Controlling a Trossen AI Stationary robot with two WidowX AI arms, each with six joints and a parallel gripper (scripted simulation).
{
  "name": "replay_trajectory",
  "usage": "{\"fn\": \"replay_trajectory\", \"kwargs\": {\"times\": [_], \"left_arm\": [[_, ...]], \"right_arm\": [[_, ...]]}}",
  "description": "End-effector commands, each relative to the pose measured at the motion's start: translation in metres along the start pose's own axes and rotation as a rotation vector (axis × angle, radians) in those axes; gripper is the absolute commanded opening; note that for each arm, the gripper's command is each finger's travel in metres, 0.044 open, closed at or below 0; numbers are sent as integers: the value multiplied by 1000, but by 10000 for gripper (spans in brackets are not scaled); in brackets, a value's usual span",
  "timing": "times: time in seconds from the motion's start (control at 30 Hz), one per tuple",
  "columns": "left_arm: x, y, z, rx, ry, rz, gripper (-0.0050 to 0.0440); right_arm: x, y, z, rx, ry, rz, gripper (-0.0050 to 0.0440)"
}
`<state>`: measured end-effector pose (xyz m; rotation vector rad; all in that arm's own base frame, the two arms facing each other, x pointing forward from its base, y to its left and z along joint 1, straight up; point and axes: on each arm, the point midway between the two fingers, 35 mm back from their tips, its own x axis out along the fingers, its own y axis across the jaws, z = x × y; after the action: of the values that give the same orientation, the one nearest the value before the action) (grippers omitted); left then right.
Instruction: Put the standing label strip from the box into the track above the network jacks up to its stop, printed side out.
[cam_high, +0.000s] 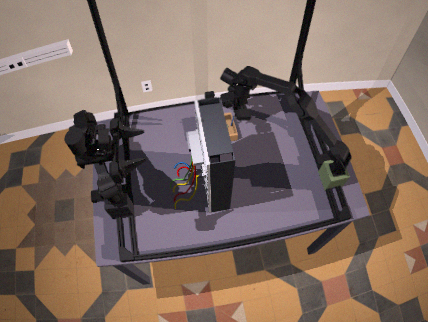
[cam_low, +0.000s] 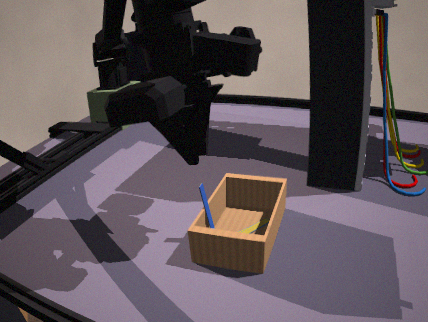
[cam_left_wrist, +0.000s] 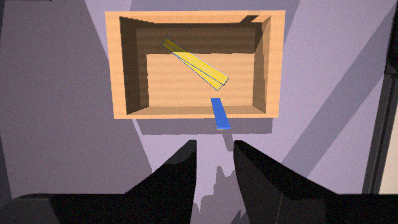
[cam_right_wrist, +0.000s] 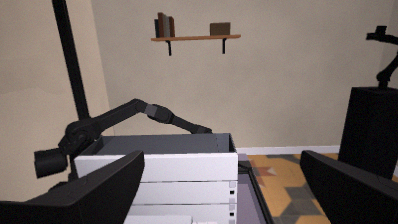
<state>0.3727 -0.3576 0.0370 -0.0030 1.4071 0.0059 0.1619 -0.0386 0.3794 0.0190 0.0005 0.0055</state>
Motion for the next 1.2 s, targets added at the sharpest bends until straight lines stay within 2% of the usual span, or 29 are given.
{"fn": "replay_trajectory", "kwargs": {"times": [0.0, 0.3, 0.57, 0.7, 0.73, 0.8, 0.83, 0.87, 0.9, 1.17], "left_arm": [[-10, -4, 3, -6, -18, -13, 100], [-16, -4, 5, -7, -24, -20, 100], [25, -9, 2, -5, -13, -9, 100], [22, -12, 5, -7, -24, -21, 100], [9, -14, 6, -9, -35, -32, 100], [9, -14, 6, -9, -35, -32, 100], [-2, -15, 9, -9, -49, -46, 100], [-2, -15, 9, -10, -49, -46, 100], [12, -12, 5, -8, -29, -25, 100], [25, -12, 6, -21, -29, -24, 100]], "right_arm": [[-3, 4, 5, -35, -5, -3, 440], [-3, 4, 5, -37, -5, -5, 440], [-3, 1, 3, -23, -2, -6, 440], [-3, 1, 3, -23, -2, -6, 440], [-3, 1, 3, -23, -2, -6, 440], [-3, 1, 3, -23, -2, -6, 440], [-3, 1, 3, -23, -2, -6, 440], [-3, 1, 3, -23, -2, -6, 440], [-3, 1, 3, -23, -2, -6, 440], [-3, 1, 3, -23, -2, -6, 440]]}}
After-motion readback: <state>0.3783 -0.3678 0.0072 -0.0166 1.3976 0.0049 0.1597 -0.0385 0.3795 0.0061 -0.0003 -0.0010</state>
